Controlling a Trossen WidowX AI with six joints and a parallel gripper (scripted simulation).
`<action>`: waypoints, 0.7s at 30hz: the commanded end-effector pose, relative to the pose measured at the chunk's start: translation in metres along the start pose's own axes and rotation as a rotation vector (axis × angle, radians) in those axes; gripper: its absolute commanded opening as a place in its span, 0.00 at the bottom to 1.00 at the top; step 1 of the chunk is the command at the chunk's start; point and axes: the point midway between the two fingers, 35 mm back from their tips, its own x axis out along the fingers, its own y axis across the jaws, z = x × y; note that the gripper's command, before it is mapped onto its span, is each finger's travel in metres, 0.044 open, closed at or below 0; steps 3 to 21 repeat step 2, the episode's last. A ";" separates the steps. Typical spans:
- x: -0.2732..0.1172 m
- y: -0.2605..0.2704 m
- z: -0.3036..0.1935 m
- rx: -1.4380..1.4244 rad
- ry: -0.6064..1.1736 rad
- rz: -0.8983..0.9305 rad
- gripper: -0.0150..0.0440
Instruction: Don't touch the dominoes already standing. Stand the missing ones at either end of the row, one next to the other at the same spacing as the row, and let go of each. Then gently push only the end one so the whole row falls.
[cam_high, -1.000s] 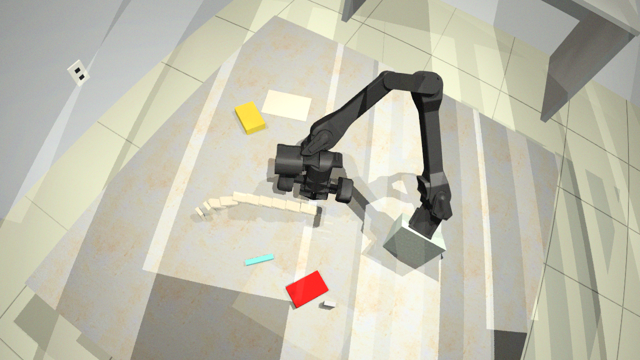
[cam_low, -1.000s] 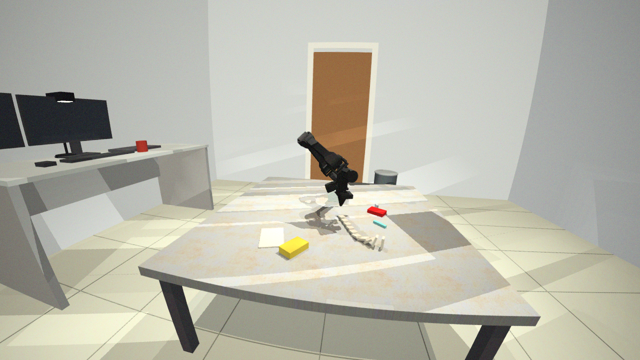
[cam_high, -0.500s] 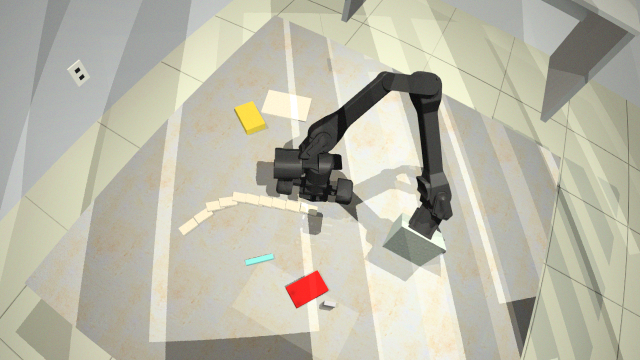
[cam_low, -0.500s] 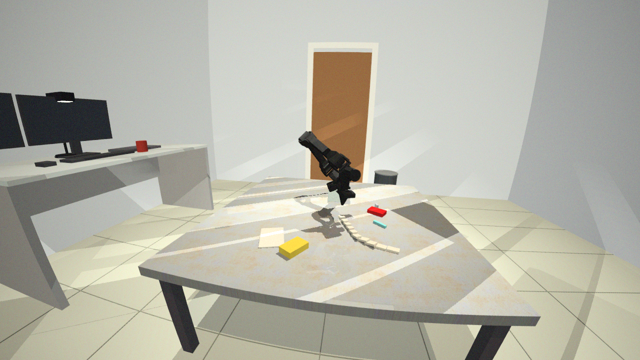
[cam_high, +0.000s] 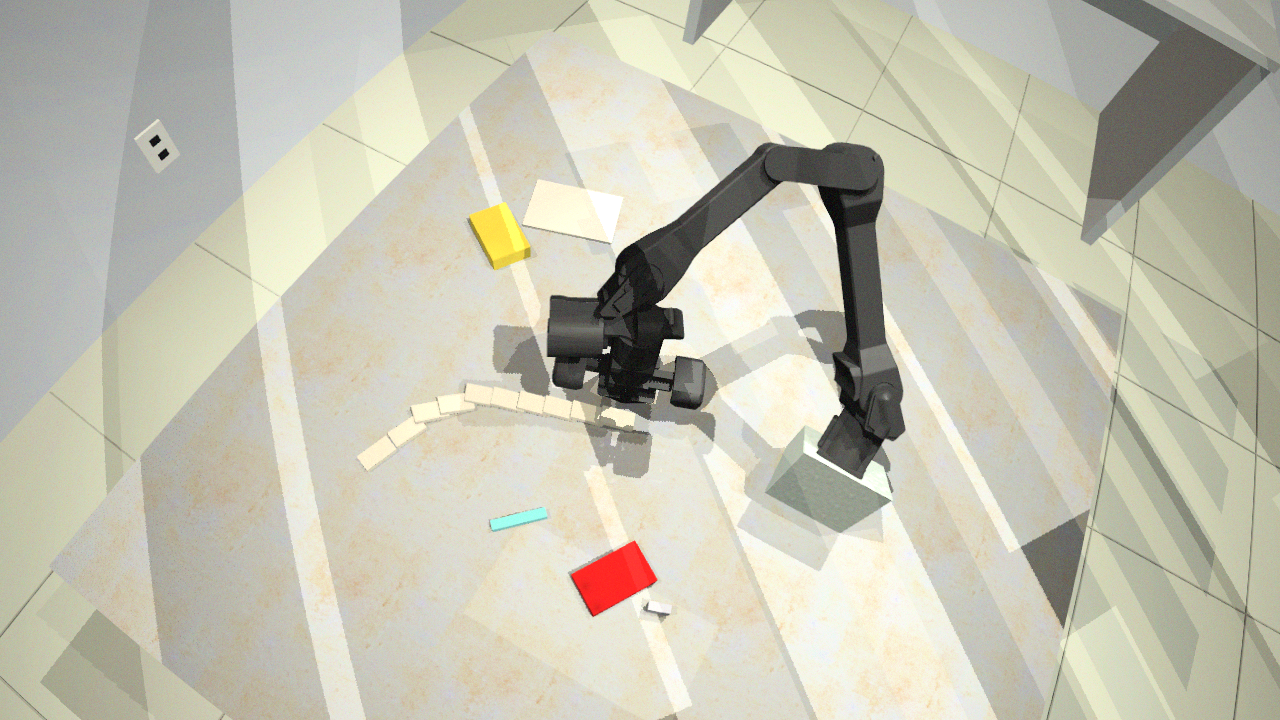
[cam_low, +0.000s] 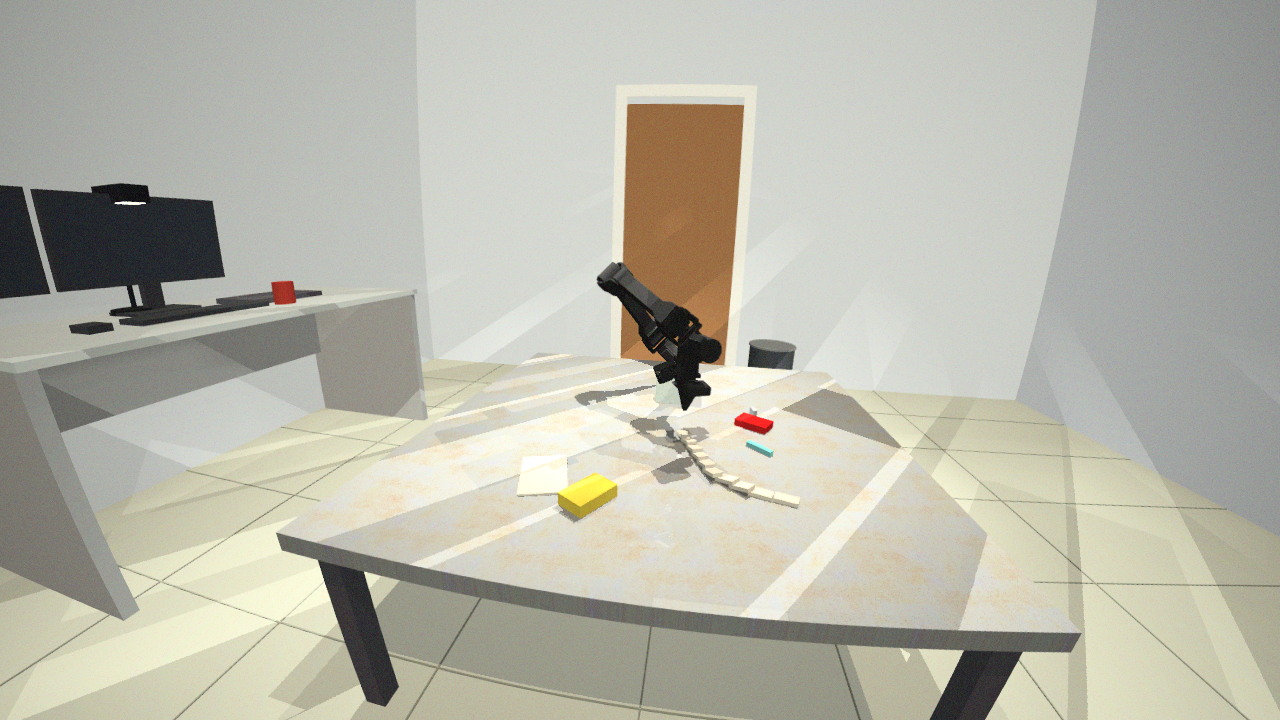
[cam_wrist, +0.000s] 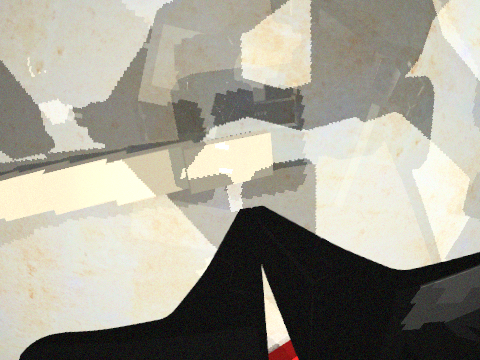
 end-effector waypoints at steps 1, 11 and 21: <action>0.000 0.000 0.000 0.002 0.002 -0.002 0.25; 0.000 0.000 0.000 0.002 0.002 -0.002 0.25; 0.000 0.000 0.000 0.002 0.002 -0.002 0.25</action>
